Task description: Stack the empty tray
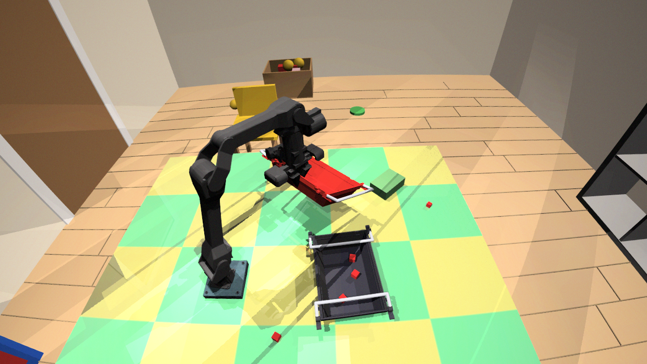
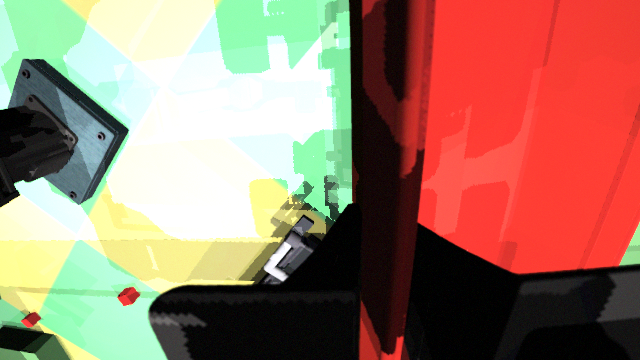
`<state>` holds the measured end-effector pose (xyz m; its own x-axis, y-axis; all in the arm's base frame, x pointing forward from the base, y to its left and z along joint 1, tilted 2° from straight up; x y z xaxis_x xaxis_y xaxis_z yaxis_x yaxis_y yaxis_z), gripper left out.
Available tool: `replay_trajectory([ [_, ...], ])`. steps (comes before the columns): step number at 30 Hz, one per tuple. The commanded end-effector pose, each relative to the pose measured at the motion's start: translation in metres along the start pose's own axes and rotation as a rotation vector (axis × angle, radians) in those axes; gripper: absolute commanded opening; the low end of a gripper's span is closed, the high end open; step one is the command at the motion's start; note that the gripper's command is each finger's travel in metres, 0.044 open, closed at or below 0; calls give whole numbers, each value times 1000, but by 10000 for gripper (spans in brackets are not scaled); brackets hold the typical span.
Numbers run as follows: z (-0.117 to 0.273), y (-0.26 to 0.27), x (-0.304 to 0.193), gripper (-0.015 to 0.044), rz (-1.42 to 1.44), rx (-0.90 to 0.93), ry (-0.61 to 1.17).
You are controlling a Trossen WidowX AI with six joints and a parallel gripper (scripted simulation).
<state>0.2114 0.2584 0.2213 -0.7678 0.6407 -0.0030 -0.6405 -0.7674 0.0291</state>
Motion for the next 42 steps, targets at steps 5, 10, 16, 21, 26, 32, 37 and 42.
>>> replay_trajectory([
  [5,7,3,-35,0,-91,-27,5],
  [10,7,5,-55,0,-148,-27,6],
  [16,7,11,-79,0,-215,-27,7],
  [21,7,16,-98,0,-272,-27,8],
  [26,7,23,-117,0,-328,-26,9],
  [32,7,32,-139,0,-396,-26,11],
  [37,7,41,-157,0,-452,-25,12],
  [42,7,52,-174,0,-508,-25,13],
])
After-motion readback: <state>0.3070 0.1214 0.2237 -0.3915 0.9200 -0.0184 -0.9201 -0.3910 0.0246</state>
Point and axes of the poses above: the point midway between the two fingers, 35 mm back from their tips, its own z axis back along the fingers, its own y axis across the jaws, x = y × z, the point moved 3 cm from there along z, back along the fingers, and after that the axes turned 2 degrees about -z, right-handed, at the moved point
